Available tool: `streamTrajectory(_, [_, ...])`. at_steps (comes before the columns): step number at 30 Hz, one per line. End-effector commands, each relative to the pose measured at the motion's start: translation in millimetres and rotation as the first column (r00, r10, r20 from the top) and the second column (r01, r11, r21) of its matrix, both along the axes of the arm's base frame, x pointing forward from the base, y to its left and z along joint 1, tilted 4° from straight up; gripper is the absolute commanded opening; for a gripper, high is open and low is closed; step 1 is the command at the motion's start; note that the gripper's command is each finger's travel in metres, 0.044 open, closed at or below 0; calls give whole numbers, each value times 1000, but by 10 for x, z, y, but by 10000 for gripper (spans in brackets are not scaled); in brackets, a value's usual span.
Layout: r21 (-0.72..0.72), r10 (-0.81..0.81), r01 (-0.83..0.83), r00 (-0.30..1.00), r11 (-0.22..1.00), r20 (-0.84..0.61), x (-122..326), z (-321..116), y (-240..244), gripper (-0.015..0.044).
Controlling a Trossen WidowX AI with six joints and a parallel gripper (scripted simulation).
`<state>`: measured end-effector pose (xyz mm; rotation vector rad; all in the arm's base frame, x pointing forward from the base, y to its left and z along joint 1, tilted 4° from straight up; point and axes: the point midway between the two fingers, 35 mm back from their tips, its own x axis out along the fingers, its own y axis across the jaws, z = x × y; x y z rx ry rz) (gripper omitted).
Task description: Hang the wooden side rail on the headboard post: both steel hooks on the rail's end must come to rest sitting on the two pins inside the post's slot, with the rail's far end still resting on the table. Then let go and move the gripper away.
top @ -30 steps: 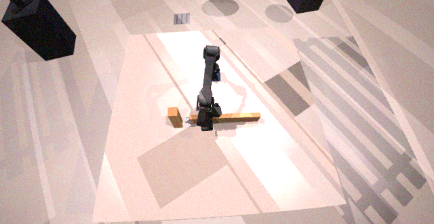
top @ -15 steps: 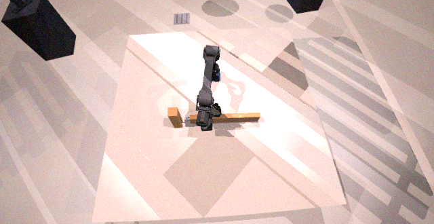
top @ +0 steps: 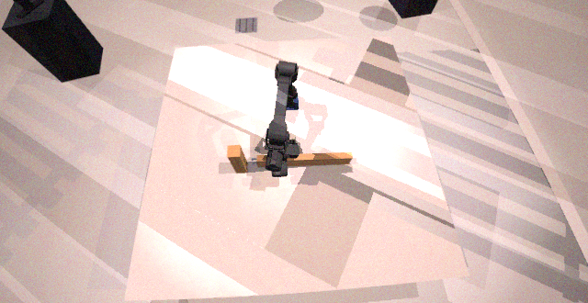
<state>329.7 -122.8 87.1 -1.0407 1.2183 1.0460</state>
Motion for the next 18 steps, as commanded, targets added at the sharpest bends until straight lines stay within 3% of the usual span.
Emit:
streamTrajectory(1, [-6,3,-3,1000,1000,6,12,30,-16,0])
streamTrajectory(18, [-6,3,-3,1000,1000,6,8,26,-34,0])
